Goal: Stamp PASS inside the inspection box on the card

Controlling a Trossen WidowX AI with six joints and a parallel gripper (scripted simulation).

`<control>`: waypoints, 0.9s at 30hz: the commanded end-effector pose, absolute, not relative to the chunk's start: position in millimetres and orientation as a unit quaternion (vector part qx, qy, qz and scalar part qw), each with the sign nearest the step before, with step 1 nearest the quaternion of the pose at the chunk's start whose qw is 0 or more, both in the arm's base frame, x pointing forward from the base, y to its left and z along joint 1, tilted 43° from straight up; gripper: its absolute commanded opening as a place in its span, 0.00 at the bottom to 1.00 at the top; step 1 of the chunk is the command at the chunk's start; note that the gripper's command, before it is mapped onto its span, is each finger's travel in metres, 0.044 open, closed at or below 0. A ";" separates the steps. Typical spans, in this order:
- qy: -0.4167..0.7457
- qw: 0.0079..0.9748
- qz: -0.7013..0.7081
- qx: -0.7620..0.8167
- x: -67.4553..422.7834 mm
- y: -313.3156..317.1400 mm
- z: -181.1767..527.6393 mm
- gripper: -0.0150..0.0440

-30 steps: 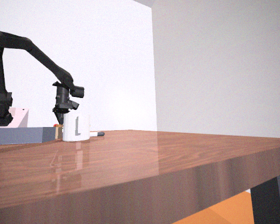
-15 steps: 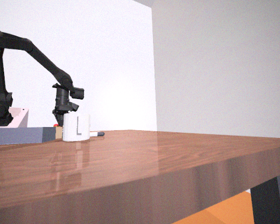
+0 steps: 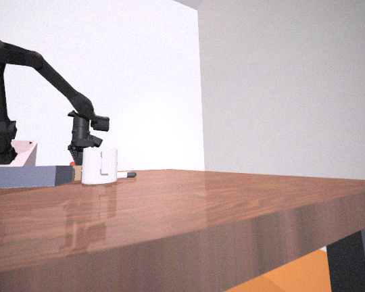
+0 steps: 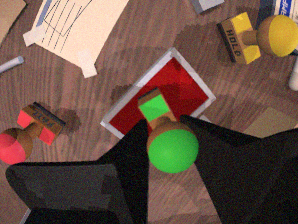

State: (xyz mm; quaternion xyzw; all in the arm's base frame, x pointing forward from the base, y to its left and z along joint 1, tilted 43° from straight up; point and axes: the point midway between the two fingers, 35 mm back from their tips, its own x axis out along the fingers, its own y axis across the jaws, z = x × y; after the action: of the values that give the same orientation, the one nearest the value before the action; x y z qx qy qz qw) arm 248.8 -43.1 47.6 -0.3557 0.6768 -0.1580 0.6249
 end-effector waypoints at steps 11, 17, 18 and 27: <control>0.676 0.625 -0.160 -0.357 248.6 -45.7 45.2 0.25; 0.676 0.625 -0.160 -0.357 248.7 -46.5 44.3 0.25; 0.676 0.625 -0.160 -0.357 248.7 -46.7 44.1 0.25; 0.676 0.625 -0.160 -0.357 248.7 -47.0 43.8 0.25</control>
State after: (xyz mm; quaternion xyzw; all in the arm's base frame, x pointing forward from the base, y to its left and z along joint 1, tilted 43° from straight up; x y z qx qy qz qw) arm 248.1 -46.1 44.0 -0.3549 0.6769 -0.1593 0.6249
